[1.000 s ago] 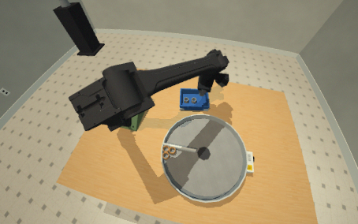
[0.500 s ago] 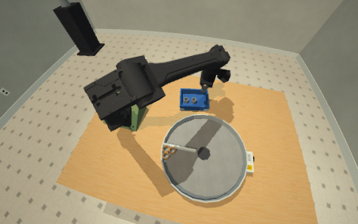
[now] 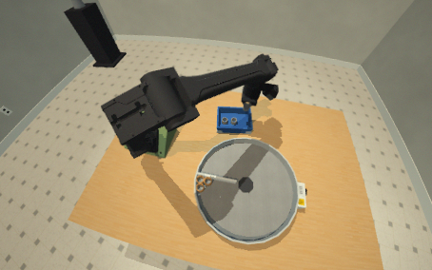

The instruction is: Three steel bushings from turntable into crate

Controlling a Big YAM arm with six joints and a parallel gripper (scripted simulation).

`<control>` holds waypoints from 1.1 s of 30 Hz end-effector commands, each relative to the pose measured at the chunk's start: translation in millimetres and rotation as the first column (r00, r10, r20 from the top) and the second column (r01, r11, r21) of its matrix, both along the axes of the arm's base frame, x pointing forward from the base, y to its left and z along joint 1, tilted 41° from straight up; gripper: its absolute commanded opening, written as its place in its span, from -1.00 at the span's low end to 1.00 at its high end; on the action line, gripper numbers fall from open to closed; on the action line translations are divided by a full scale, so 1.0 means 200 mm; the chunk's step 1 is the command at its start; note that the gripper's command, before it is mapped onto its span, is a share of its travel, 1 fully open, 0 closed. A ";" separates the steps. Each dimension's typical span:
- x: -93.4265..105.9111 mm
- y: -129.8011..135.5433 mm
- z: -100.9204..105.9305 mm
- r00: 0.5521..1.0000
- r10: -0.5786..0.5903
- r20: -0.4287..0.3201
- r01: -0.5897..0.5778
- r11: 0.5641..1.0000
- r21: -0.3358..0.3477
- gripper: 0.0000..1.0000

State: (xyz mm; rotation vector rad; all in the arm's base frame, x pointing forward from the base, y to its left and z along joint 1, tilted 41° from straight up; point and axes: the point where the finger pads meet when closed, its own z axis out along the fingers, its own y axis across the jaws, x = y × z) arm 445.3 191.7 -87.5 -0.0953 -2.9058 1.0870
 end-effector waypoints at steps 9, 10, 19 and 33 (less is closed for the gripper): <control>0.06 0.05 0.05 0.999 -0.011 0.031 0.010 1.000 0.016 -1.00; 0.06 0.05 0.05 0.999 -0.011 0.031 0.010 1.000 0.016 -1.00; 0.06 0.05 0.05 0.999 -0.011 0.031 0.010 1.000 0.016 -1.00; -0.01 -0.18 -0.20 1.000 -0.008 -0.007 0.008 1.000 -0.004 -1.00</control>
